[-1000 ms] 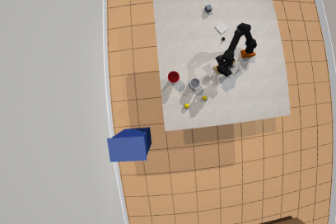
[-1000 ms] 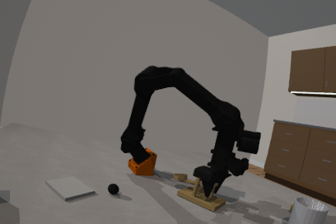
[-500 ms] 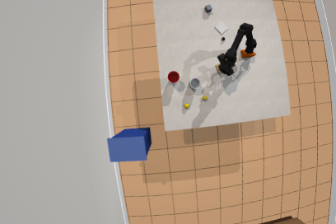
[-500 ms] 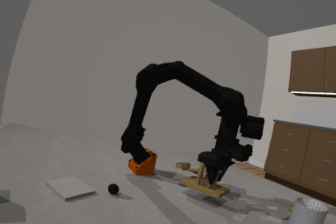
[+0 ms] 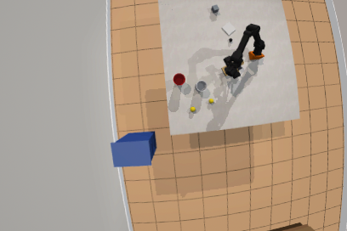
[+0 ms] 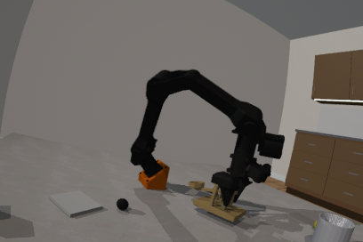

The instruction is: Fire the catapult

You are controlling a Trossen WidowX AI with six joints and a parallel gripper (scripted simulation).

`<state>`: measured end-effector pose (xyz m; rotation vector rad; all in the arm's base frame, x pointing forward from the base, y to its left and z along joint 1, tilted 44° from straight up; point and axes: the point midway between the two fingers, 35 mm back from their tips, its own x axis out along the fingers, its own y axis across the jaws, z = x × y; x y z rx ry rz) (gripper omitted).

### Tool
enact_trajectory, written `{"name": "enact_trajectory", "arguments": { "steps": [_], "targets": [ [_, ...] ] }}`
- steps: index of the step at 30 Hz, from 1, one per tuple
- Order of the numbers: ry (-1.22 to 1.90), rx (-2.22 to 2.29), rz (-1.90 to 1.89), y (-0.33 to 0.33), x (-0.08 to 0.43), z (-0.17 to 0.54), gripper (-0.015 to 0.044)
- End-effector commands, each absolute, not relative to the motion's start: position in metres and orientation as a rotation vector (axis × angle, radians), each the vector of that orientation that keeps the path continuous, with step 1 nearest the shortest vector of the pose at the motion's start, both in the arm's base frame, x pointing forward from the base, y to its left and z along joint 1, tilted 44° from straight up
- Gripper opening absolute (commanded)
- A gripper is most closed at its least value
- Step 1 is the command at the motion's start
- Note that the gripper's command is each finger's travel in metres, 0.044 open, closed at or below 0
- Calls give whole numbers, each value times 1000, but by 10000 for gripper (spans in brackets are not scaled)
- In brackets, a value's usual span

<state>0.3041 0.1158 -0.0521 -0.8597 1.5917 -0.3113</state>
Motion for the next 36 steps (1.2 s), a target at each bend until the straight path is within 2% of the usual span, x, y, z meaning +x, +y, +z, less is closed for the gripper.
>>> {"name": "enact_trajectory", "arguments": {
  "steps": [1,19,36],
  "targets": [
    [1583,-871,-303,114,305,-56,0],
    [1591,-862,-311,101,304,-67,0],
    [1591,-861,-309,116,306,-54,440]
  ]
}}
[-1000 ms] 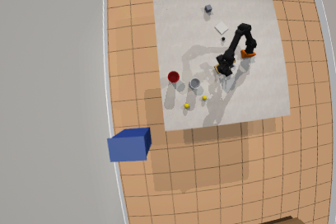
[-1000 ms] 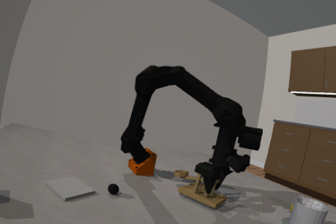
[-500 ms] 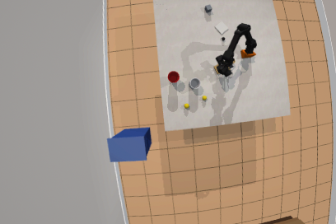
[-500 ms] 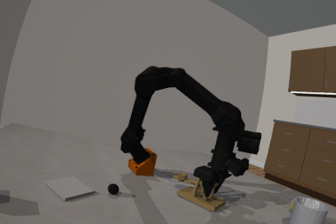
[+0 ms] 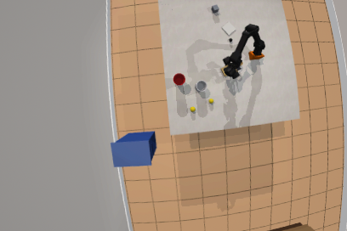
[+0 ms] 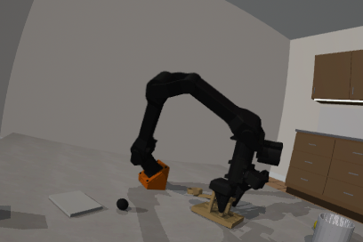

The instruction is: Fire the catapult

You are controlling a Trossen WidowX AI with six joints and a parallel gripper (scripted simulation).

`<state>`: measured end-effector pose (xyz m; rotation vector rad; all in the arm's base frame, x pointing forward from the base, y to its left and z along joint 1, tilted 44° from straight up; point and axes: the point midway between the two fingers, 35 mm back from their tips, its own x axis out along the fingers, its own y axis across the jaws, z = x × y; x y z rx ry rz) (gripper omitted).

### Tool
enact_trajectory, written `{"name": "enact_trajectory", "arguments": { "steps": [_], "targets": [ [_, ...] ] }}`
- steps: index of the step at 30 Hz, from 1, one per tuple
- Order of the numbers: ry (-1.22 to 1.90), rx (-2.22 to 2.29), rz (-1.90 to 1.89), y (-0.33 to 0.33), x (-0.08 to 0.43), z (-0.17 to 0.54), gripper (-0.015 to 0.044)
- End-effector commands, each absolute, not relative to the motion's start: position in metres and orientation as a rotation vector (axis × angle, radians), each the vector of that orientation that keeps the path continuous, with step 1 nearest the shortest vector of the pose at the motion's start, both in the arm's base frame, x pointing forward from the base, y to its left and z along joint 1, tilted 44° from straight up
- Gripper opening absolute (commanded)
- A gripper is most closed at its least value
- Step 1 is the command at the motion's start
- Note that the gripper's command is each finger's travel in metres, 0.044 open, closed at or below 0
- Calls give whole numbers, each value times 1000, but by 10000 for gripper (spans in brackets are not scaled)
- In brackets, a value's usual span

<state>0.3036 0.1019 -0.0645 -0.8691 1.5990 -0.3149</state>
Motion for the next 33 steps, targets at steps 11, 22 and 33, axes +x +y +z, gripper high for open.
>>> {"name": "enact_trajectory", "arguments": {
  "steps": [11,22,33],
  "targets": [
    [1587,-869,-302,159,305,-9,440],
    [1581,-879,-292,187,303,25,414],
    [1534,-713,-384,47,304,107,300]
  ]
}}
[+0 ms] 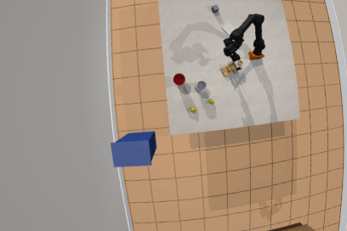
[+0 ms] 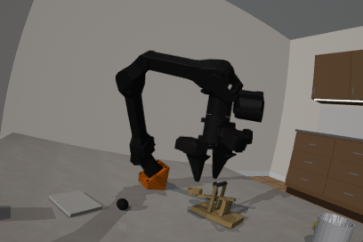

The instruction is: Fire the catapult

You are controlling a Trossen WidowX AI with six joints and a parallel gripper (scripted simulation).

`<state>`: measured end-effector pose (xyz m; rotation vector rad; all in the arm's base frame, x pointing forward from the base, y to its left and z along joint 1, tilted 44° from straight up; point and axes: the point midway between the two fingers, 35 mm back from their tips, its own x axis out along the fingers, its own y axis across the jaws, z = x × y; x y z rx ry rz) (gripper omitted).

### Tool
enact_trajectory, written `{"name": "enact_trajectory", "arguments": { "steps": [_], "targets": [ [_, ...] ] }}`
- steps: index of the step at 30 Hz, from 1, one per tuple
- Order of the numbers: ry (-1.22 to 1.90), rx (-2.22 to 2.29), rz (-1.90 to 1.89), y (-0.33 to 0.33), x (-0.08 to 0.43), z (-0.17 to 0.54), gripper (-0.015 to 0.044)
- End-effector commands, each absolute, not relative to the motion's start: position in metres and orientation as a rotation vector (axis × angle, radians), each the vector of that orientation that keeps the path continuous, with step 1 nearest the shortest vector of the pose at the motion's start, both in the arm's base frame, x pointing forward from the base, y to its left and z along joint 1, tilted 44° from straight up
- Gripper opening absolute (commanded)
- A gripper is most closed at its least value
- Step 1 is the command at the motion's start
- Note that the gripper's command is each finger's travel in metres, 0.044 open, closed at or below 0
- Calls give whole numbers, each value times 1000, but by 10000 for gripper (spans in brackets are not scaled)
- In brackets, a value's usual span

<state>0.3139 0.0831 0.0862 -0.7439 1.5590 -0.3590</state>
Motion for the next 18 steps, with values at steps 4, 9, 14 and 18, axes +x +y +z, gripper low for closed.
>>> {"name": "enact_trajectory", "arguments": {
  "steps": [4,9,14,18],
  "targets": [
    [1508,-661,-444,-5,282,127,300],
    [1476,-606,-538,-60,242,141,300],
    [1456,-574,-610,-86,211,141,300],
    [1456,-574,-610,-86,212,142,300]
  ]
}}
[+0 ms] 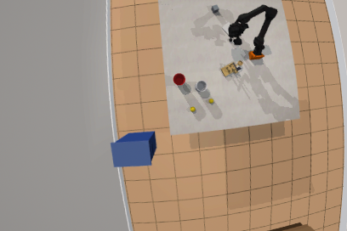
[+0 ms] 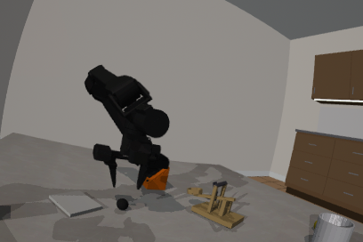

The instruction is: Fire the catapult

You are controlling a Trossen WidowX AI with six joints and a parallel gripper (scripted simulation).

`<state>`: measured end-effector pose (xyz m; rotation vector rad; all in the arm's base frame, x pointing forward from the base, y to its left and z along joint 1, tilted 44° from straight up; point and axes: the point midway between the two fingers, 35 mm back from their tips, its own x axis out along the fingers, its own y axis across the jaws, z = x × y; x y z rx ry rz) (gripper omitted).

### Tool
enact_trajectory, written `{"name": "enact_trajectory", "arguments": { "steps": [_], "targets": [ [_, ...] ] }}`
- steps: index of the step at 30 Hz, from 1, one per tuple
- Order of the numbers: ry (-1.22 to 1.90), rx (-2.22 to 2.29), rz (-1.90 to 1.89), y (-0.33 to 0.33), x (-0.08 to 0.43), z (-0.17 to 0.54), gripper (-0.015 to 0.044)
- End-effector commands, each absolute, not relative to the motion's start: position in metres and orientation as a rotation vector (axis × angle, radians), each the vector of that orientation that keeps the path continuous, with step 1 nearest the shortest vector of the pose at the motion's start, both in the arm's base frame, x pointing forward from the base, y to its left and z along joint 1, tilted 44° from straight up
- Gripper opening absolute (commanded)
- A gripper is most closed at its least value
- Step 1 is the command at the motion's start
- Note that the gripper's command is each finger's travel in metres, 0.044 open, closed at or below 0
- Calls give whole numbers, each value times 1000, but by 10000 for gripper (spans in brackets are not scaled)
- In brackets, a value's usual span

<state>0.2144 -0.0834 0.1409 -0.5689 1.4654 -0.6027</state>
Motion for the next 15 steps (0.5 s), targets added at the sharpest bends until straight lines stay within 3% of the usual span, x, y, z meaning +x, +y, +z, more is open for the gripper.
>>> {"name": "enact_trajectory", "arguments": {
  "steps": [1,15],
  "targets": [
    [1456,-574,-610,-87,214,142,300],
    [1455,-574,-610,-105,215,122,300]
  ]
}}
